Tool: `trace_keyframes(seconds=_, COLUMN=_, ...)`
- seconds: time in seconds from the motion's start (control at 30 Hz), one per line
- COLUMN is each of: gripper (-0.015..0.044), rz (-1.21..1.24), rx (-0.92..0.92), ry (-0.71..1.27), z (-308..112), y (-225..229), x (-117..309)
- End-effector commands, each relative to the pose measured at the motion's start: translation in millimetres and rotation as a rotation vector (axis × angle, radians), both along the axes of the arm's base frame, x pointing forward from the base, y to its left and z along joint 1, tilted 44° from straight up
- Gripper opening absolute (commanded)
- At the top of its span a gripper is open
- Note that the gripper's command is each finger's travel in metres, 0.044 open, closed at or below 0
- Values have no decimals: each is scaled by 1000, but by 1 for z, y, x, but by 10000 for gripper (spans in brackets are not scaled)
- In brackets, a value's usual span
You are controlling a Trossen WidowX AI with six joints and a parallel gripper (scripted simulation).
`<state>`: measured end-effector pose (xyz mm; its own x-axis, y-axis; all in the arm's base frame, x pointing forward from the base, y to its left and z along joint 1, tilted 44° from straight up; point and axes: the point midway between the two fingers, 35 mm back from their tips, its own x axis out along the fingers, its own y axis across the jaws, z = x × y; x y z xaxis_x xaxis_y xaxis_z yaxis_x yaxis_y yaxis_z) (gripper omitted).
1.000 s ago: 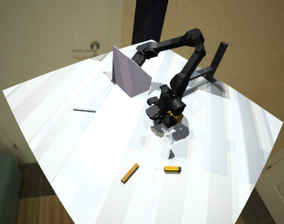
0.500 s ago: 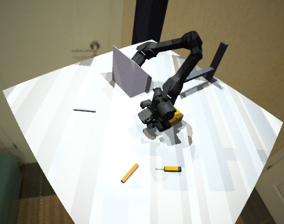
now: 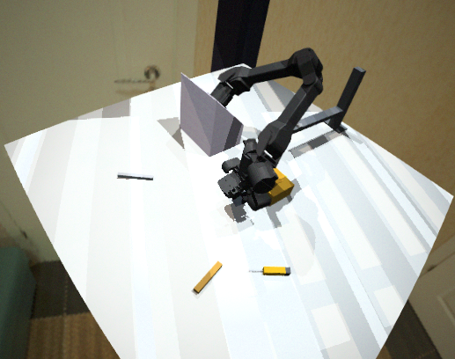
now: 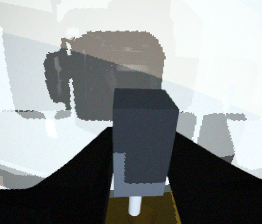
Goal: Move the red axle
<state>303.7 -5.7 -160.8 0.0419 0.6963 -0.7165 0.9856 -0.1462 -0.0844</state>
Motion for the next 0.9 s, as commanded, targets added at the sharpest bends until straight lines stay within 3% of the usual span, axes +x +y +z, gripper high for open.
trace_keyframes(seconds=0.0, gripper=0, rz=4, rx=-8, ry=-8, z=5, y=-6, x=2)
trace_keyframes(seconds=0.87, gripper=0, rz=4, rx=-10, ry=-8, z=35, y=-36, x=0)
